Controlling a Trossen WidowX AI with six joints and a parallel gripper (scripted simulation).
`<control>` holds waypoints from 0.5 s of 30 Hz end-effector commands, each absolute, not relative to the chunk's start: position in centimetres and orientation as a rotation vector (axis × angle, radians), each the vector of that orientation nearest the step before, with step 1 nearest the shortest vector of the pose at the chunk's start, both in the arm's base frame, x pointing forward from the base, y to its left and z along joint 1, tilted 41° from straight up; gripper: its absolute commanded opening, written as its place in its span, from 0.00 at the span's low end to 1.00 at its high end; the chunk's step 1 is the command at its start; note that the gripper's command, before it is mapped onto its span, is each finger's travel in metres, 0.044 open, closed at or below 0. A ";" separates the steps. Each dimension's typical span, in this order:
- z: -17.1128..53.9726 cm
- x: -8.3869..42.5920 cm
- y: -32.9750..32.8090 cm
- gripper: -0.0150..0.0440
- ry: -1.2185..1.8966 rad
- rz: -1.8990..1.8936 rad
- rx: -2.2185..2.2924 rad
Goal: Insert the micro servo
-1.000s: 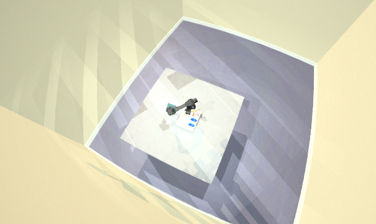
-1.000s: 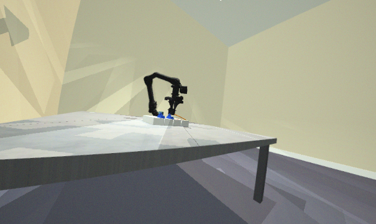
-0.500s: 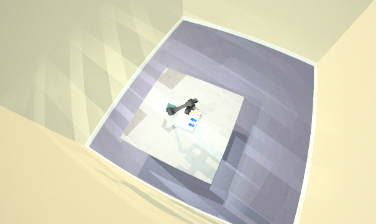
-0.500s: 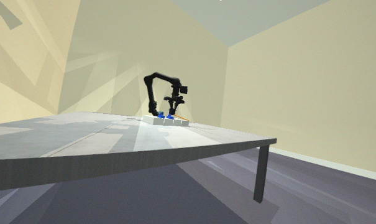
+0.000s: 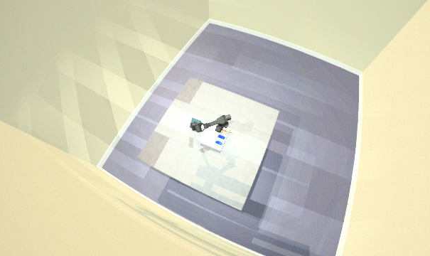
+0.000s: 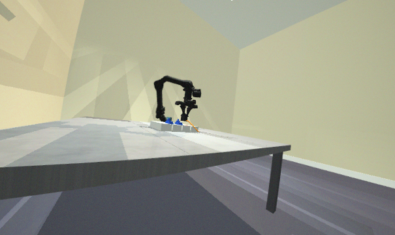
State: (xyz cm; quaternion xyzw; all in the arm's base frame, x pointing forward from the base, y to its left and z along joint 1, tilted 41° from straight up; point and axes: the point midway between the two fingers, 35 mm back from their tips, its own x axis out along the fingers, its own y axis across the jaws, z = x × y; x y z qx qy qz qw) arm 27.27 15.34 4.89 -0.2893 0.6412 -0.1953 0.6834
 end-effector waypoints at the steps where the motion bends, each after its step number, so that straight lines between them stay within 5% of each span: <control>1: 4.9 29.0 15.6 0.25 1.435 -0.434 -0.657; 15: 4.9 32.6 16.1 0.25 1.433 -0.435 -0.657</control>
